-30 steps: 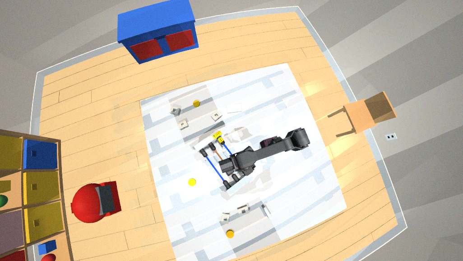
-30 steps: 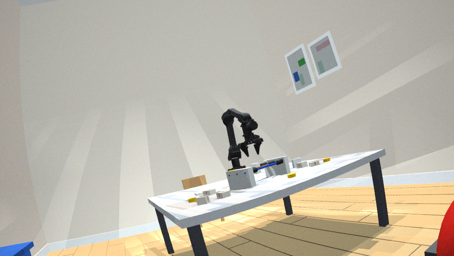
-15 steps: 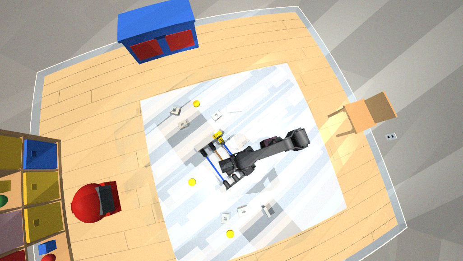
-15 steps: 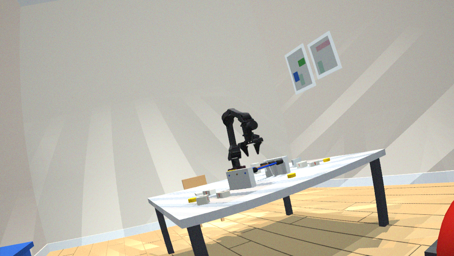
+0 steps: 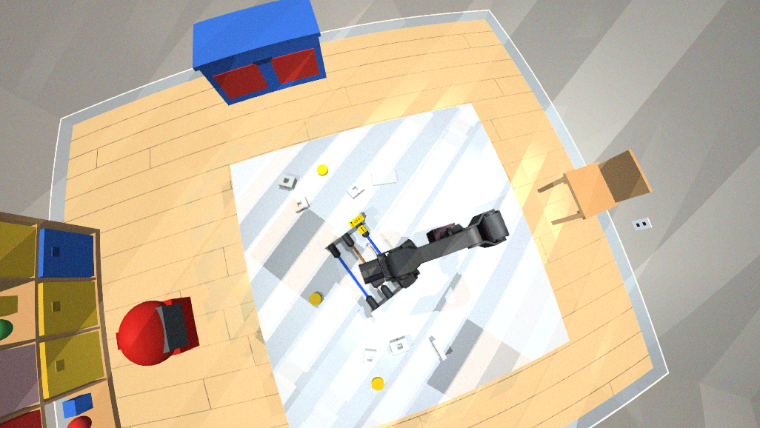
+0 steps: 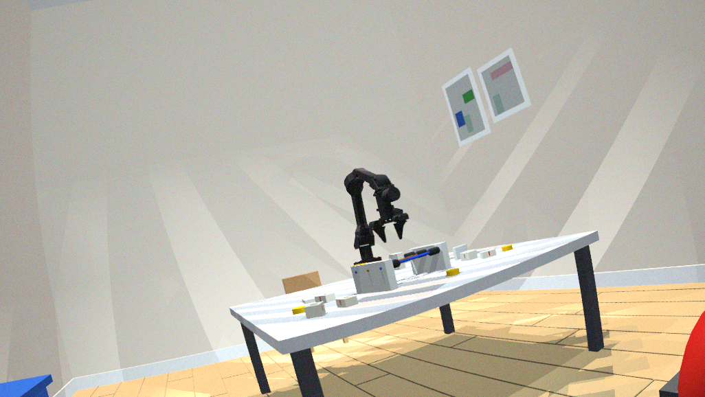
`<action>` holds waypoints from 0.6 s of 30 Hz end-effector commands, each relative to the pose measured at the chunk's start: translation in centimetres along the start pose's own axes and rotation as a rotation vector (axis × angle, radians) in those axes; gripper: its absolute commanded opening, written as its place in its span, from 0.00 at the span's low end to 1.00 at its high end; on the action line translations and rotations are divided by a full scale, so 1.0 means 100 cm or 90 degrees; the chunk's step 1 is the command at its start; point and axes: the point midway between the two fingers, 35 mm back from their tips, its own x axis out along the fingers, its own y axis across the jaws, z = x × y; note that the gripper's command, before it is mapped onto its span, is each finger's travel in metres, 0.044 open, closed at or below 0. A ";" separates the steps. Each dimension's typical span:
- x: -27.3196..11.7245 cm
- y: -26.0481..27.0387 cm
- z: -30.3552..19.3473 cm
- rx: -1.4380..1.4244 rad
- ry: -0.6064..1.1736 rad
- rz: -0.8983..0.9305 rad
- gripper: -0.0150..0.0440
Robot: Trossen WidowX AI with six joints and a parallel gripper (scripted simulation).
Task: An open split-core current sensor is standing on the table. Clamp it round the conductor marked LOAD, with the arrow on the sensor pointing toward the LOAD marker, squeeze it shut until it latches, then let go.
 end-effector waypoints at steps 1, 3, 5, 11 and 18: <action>-0.001 0.000 -0.001 0.002 0.004 -0.001 1.00; -0.001 0.000 -0.001 0.002 0.004 -0.001 1.00; -0.001 0.000 -0.001 0.002 0.004 -0.001 1.00; 0.012 0.027 -0.023 0.120 -0.117 -0.004 1.00; 0.021 0.065 -0.047 0.319 -0.299 -0.068 1.00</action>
